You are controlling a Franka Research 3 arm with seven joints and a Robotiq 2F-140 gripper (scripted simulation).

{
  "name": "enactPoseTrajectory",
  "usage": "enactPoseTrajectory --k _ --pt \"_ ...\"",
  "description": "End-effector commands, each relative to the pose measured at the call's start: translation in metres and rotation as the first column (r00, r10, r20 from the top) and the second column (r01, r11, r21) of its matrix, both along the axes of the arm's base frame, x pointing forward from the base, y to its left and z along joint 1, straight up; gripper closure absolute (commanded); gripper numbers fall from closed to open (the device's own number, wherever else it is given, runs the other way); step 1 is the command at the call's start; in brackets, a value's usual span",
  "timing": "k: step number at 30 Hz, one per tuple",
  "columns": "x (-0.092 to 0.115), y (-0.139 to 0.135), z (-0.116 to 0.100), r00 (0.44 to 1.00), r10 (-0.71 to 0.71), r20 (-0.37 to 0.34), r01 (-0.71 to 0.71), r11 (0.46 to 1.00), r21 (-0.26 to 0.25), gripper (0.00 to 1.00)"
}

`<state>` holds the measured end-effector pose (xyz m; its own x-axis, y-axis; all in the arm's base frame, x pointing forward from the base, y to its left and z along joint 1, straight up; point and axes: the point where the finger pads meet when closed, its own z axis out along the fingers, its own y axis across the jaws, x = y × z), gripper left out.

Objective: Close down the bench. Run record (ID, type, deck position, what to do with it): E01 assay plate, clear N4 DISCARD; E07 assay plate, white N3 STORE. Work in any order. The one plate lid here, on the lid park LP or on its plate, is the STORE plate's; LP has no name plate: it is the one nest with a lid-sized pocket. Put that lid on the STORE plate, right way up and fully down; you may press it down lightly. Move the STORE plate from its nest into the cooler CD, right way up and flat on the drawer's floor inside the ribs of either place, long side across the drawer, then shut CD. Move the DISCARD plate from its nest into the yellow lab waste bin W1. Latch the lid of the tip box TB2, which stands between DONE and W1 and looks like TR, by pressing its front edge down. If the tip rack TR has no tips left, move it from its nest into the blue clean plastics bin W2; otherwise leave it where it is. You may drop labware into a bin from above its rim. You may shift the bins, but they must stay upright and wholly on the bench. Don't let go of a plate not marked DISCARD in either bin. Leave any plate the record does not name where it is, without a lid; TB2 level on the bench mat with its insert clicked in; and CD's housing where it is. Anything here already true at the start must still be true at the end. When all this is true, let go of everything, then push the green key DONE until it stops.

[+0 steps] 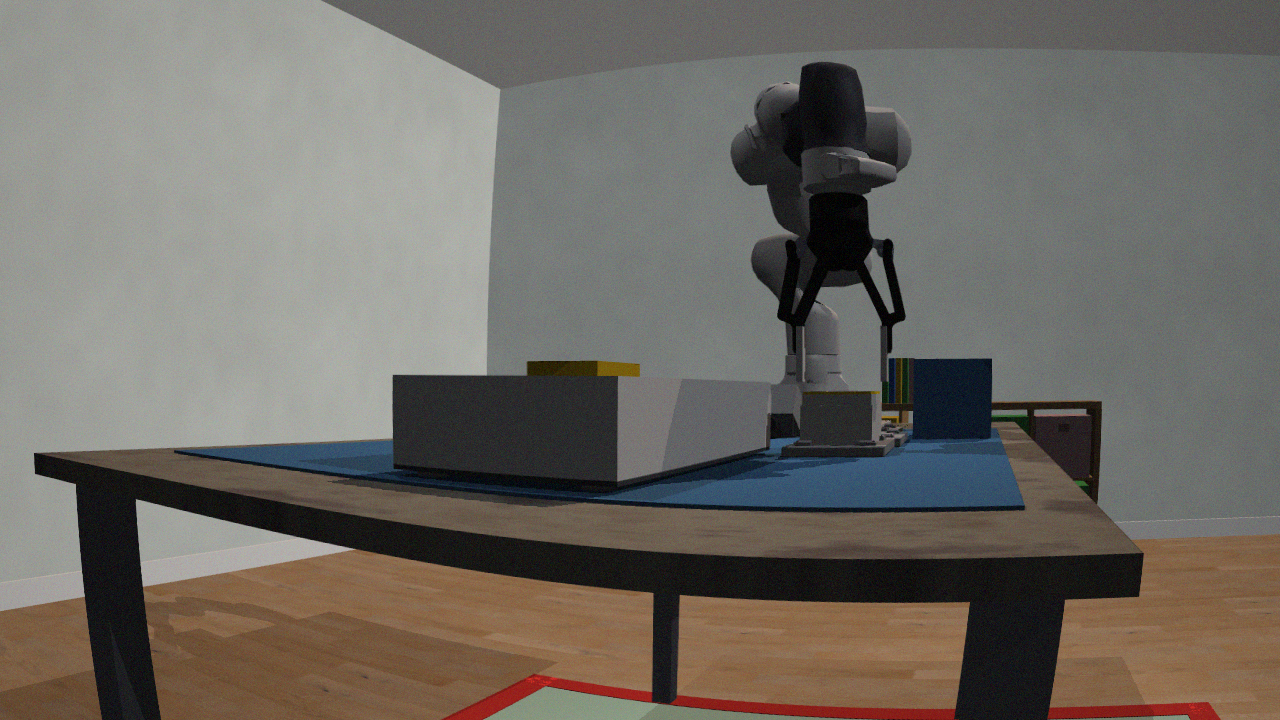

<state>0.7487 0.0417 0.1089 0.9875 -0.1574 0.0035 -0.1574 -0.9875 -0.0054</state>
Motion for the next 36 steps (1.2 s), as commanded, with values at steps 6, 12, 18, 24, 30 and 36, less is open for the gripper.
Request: enactPoseTrajectory --k 6,12,18,24,30,36 --pt "0.001 0.001 -0.014 1.000 -0.002 0.003 0.002 1.000 -0.001 0.34" --pt "0.001 0.001 -0.019 1.000 -0.002 0.003 0.002 1.000 -0.001 0.34" --pt "0.001 0.001 -0.027 1.000 -0.002 0.003 0.002 1.000 -0.001 0.34" --pt "0.001 0.001 -0.027 1.000 -0.002 0.003 0.002 1.000 -0.001 0.34" --pt "0.001 0.001 -0.027 1.000 -0.002 0.003 0.002 1.000 -0.001 0.34" --pt "0.001 0.001 -0.035 1.000 -0.002 0.003 0.002 1.000 -0.001 0.34"
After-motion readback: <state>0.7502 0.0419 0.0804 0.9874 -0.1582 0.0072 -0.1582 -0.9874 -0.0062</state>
